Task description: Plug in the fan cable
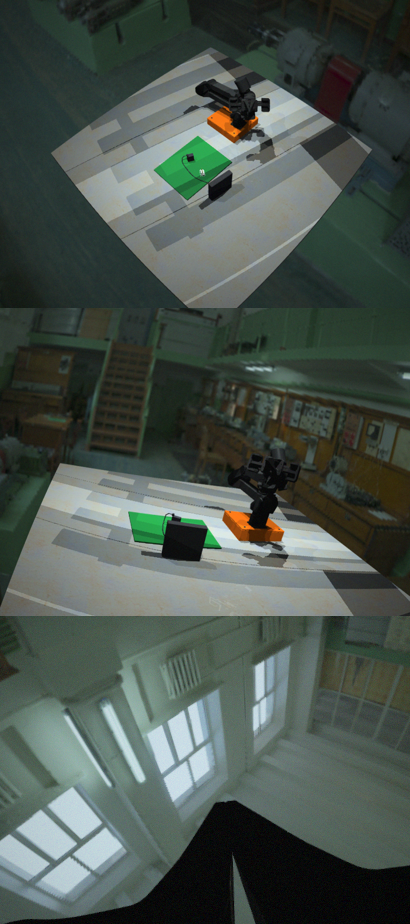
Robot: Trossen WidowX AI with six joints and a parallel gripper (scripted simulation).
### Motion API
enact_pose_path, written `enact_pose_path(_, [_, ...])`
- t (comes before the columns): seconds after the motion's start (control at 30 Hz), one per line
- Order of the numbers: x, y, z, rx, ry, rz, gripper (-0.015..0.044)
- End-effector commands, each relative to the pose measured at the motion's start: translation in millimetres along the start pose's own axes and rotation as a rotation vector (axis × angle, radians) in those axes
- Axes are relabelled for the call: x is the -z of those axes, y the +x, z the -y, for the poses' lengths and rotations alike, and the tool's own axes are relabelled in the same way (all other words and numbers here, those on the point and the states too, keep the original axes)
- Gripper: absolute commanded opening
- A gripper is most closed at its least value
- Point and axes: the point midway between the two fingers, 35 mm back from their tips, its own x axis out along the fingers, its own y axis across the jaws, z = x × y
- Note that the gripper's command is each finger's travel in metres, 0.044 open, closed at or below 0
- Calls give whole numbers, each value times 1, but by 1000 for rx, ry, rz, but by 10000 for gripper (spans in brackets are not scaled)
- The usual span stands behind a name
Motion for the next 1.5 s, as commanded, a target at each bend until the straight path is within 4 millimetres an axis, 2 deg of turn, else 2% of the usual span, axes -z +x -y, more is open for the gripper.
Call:
enact_pose_path(0.0, [0, 0, 0, 0, 0, 0, 26])
enact_pose_path(0.07, [0, 1, 0, -1, -22, 4, 79])
enact_pose_path(0.1, [1, 5, 1, -4, -87, 15, 105])
enact_pose_path(0.2, [2, 25, 1, -13, -448, 103, 184])
enact_pose_path(0.33, [-7, 55, -7, 12, -918, 284, 289])
enact_pose_path(0.53, [-36, 94, -40, 163, -1464, 625, 440])
enact_pose_path(0.63, [-54, 105, -66, 299, -1655, 816, 440])
enact_pose_path(0.73, [-70, 109, -96, 476, -1783, 1007, 440])
enact_pose_path(0.9, [-89, 105, -136, 746, -1850, 1217, 440])
enact_pose_path(1.1, [-106, 86, -188, 1131, -1792, 1398, 440])
enact_pose_path(1.3, [-115, 54, -236, 1506, -1606, 1440, 440])
enact_pose_path(1.47, [-118, 17, -268, 1779, -1341, 1343, 440])
